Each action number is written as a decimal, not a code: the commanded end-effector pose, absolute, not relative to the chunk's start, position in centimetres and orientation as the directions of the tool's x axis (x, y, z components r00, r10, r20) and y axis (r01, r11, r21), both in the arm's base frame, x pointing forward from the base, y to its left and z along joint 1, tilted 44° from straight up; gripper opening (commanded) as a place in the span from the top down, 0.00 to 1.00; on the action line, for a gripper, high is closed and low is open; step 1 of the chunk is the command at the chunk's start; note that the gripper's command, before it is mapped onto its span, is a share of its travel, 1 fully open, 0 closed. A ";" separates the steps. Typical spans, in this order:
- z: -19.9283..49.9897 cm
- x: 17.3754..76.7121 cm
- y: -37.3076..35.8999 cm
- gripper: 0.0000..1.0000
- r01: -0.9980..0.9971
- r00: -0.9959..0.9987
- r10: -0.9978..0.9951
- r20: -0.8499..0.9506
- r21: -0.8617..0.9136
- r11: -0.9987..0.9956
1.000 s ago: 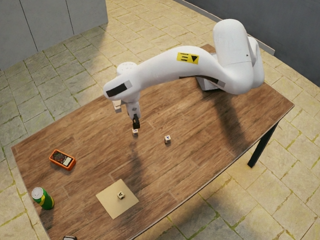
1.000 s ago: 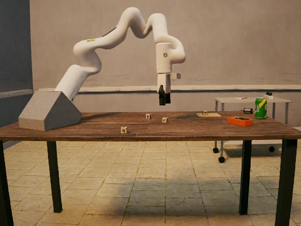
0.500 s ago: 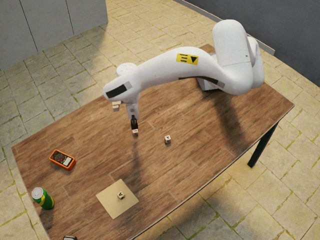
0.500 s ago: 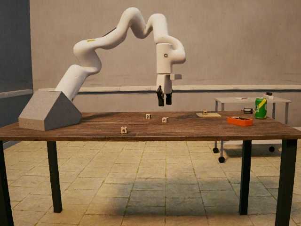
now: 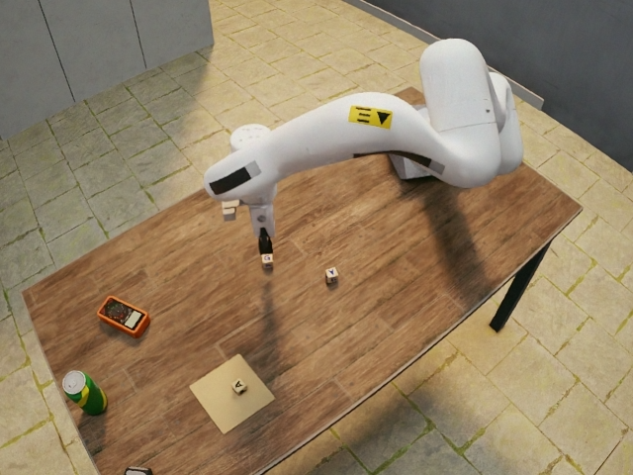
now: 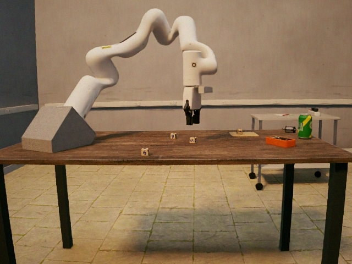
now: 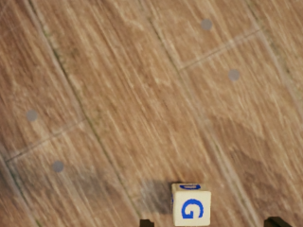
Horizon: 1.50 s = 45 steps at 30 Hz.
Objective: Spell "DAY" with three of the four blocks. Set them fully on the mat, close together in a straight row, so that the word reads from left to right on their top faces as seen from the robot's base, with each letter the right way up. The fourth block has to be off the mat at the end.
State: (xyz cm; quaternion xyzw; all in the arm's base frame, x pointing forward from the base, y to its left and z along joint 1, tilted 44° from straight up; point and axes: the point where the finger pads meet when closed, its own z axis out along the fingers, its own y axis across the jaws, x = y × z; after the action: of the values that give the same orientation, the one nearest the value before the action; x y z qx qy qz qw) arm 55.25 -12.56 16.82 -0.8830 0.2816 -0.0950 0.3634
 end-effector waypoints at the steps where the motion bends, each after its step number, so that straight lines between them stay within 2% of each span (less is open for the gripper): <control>1: 16.9 55.3 -12.6 0.36 -0.428 0.823 -0.567 -0.035 -0.695 -0.577; 45: 15.6 55.9 -11.6 0.36 -0.428 0.823 -0.566 -0.036 -0.695 -0.578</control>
State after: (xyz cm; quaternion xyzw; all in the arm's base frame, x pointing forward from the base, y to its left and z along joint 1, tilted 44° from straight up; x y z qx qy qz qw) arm 55.70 -11.84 15.93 -0.8831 0.2814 -0.0945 0.3633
